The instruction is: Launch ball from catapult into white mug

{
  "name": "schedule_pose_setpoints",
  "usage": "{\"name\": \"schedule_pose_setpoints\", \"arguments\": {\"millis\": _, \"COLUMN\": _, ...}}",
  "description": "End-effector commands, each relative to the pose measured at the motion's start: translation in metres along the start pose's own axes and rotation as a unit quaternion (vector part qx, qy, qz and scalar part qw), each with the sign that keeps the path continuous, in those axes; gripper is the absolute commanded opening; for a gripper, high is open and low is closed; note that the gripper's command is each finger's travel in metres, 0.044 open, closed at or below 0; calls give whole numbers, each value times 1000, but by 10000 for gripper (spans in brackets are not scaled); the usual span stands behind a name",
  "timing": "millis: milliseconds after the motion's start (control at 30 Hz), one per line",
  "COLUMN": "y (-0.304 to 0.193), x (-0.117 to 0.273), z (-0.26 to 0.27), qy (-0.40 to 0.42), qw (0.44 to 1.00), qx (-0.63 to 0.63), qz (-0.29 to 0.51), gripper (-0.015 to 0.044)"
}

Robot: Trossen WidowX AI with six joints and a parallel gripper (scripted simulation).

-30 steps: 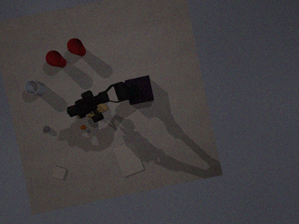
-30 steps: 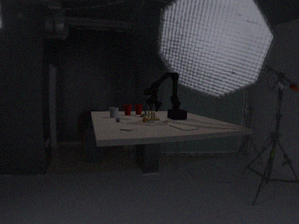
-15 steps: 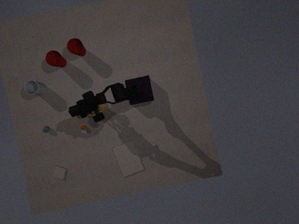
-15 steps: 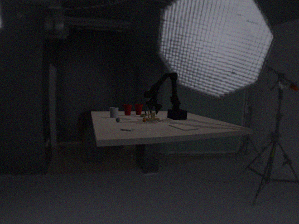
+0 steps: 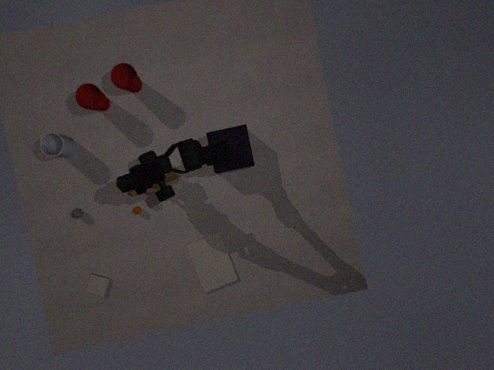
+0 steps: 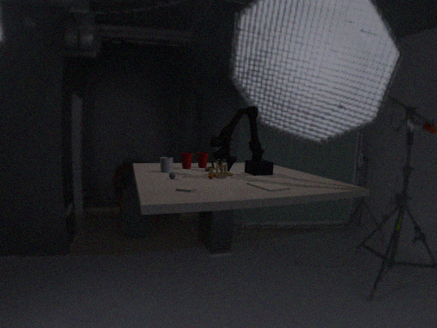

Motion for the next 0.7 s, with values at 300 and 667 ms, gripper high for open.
{"name": "schedule_pose_setpoints", "arguments": {"millis": 300, "y": -1, "x": -2, "z": 0, "qy": 0, "qw": 1000, "qx": 0, "qz": 1, "gripper": 256}}
{"name": "schedule_pose_setpoints", "arguments": {"millis": 667, "y": 0, "x": 0, "z": 0, "qy": 0, "qw": 1000, "qx": 0, "qz": 1, "gripper": 85}}
Point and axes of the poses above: the point midway between the two fingers, 35 mm back from their tips, its own x axis back along the fingers, its own z axis across the jaws, y = z × x, the point moved 9 cm from there along x, back along the fingers, and after that the axes turned 5 degrees about -x, right-handed, at the moved point
